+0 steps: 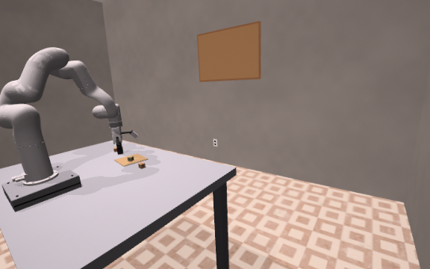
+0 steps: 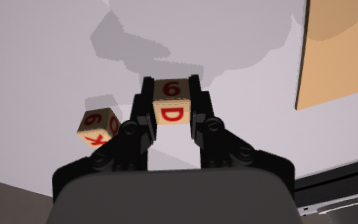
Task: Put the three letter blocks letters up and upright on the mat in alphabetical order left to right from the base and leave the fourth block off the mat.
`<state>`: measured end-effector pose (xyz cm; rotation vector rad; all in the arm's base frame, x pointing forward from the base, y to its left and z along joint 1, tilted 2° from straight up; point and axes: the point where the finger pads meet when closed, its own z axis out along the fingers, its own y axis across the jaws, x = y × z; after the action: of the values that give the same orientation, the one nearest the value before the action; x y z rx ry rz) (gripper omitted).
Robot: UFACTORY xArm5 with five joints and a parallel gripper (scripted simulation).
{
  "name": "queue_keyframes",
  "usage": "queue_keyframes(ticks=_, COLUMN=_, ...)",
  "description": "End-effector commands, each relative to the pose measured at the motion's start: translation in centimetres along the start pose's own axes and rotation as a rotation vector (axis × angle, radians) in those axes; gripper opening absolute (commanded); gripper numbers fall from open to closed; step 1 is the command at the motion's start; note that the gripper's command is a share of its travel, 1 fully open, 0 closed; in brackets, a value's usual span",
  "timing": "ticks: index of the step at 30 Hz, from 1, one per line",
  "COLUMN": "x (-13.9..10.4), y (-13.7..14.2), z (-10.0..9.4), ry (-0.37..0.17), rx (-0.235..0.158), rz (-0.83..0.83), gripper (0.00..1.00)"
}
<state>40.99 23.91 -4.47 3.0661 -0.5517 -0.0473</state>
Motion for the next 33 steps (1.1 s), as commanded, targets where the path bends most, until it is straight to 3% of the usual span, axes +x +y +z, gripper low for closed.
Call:
queue_keyframes(ticks=1, x=0.1, y=-0.1, z=-0.1, ry=0.002, rx=0.003, rz=0.000, gripper=0.21)
queue_keyframes(ticks=23, x=0.1, y=-0.1, z=-0.5, ry=0.002, rx=0.003, rz=0.000, gripper=0.21)
queue_keyframes(ticks=27, x=0.2, y=0.0, z=-2.2, ry=0.002, rx=0.003, rz=0.000, gripper=0.21)
queue_keyframes(ticks=33, x=0.2, y=0.0, z=-6.7, ry=0.002, rx=0.003, rz=0.000, gripper=0.21)
